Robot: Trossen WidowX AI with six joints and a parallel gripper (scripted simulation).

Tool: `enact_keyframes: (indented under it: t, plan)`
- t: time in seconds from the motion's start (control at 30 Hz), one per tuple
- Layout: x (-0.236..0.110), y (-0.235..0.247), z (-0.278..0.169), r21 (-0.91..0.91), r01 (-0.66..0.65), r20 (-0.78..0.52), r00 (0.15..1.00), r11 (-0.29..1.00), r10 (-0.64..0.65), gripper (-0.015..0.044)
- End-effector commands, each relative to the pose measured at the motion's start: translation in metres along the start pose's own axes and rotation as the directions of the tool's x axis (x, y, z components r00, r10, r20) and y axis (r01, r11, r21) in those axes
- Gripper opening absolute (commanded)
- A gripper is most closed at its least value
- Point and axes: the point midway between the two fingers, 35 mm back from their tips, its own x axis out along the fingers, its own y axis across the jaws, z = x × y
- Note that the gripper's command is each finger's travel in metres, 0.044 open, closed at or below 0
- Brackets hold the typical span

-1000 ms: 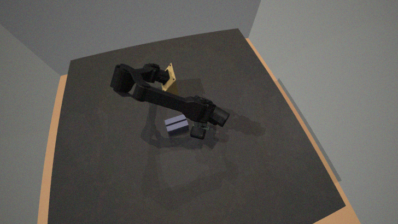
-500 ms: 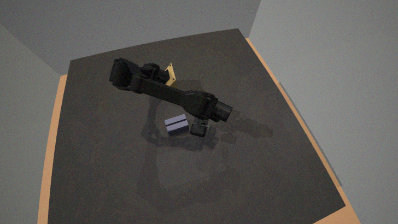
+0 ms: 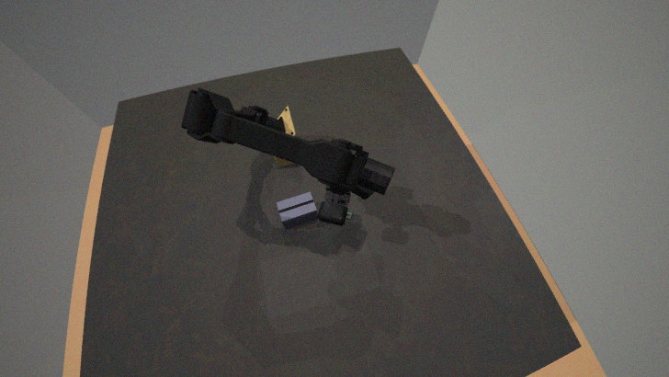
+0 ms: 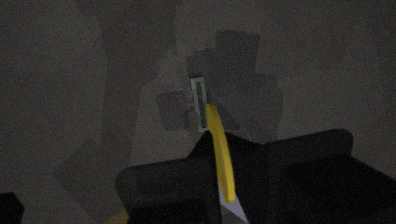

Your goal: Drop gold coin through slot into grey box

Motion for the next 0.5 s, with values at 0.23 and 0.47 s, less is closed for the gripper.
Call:
enact_keyframes:
  t: [0.23, 0.47]
  plan:
    - [-0.0043, -0.0003, -0.0004, -0.270, -0.004, 0.006, 1.000, 0.963, 0.006, 0.0000]
    - [-0.0047, -0.0002, -0.0012, -0.488, -0.002, 0.006, 1.000, 0.873, 0.006, 0.0000]
